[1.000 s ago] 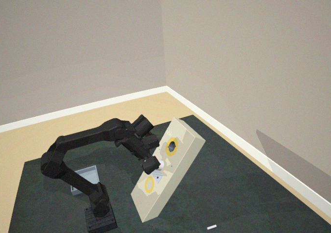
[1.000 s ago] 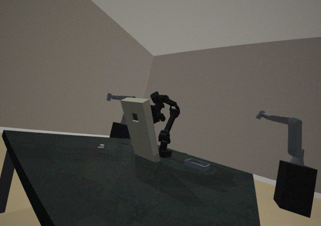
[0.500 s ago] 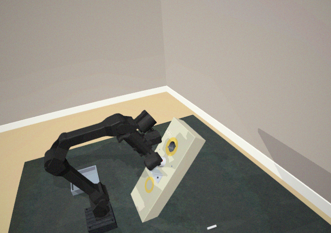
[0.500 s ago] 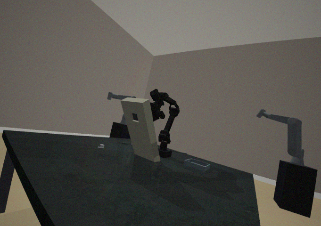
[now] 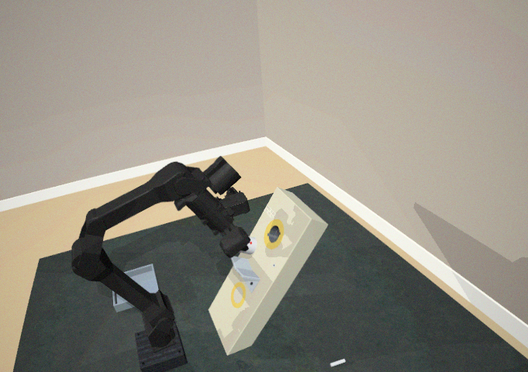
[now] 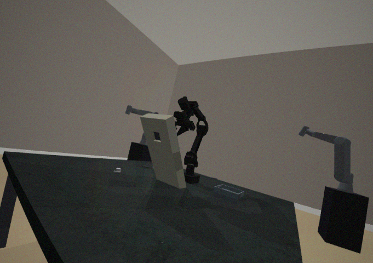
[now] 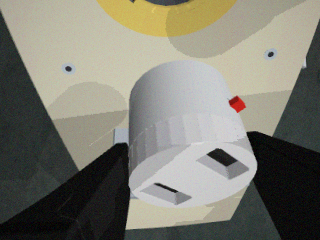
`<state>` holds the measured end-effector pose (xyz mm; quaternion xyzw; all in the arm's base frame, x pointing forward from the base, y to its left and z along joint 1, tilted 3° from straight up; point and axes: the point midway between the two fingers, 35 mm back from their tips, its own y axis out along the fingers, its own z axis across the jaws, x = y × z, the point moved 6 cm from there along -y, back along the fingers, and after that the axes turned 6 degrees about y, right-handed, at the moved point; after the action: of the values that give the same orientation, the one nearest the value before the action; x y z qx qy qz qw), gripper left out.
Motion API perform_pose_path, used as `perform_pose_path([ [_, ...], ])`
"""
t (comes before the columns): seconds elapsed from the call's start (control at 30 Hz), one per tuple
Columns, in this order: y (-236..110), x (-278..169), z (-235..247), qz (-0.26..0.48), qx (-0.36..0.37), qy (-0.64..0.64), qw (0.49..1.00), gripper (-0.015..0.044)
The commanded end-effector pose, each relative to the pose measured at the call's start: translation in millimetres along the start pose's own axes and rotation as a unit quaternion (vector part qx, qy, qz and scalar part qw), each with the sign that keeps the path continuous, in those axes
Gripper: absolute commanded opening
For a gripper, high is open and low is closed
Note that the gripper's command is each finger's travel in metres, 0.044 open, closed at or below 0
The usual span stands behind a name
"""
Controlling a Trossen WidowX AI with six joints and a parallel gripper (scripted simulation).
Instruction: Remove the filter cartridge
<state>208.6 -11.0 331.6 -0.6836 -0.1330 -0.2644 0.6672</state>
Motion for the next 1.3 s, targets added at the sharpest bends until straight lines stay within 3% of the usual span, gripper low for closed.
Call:
perform_pose_path([
  [0.0,-22,1,0,-0.005,-0.001,0.003,1.0,0.0],
  [0.17,-41,-1,-1,-0.005,-0.001,0.003,1.0,0.0],
  [1.27,-25,-9,78,0.003,0.007,-0.006,1.0,0.0],
])
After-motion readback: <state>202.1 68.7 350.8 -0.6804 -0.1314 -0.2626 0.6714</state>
